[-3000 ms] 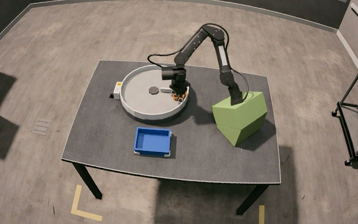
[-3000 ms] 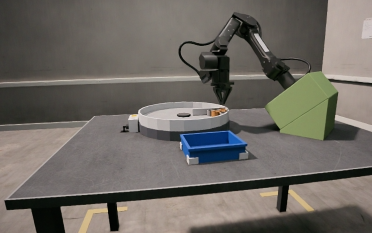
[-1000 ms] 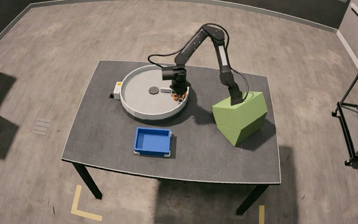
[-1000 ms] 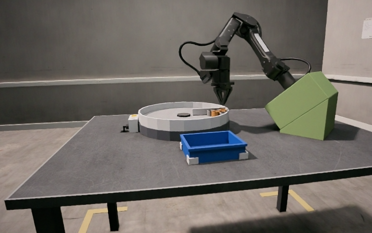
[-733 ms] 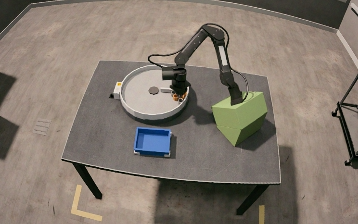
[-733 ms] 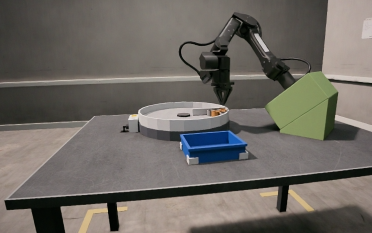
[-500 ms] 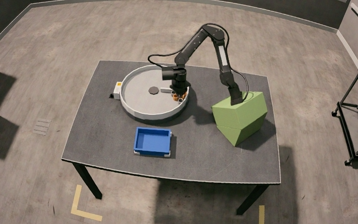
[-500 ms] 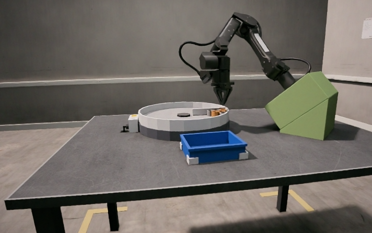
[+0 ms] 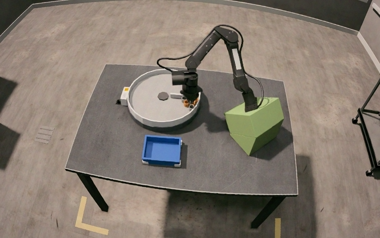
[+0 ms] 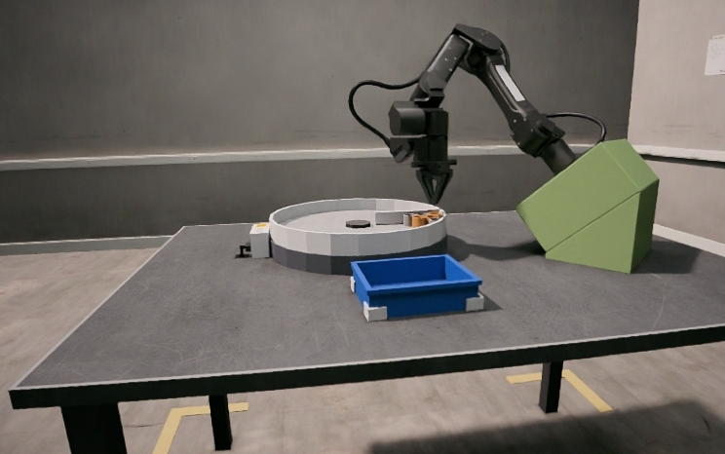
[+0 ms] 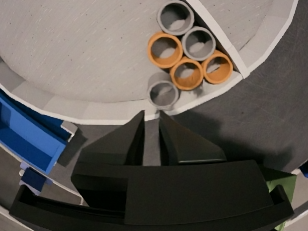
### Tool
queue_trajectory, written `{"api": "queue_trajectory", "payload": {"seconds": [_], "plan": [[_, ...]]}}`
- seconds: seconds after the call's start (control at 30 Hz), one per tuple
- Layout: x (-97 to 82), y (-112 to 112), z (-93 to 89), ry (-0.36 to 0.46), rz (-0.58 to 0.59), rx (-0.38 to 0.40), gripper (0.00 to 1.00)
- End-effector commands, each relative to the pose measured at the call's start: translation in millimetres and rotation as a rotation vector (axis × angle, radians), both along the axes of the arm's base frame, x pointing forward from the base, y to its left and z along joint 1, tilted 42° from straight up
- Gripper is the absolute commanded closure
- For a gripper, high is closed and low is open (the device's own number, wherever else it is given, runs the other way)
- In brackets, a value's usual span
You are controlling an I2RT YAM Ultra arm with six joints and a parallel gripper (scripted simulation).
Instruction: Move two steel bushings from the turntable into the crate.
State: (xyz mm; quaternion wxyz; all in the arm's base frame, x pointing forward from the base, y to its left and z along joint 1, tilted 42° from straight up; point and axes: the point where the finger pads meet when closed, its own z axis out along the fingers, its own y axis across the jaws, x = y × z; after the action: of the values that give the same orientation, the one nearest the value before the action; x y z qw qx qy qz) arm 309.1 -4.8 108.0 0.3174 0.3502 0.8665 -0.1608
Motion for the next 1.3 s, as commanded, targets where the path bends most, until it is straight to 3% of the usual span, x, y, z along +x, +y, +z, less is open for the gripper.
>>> {"api": "queue_trajectory", "payload": {"seconds": [0.0, 1.27], "plan": [[7.4, 3.2, 5.5, -0.017, 0.003, 0.001, 0.87], [6.5, 2.6, 6.4, -0.016, 0.002, 0.001, 0.87]]}}
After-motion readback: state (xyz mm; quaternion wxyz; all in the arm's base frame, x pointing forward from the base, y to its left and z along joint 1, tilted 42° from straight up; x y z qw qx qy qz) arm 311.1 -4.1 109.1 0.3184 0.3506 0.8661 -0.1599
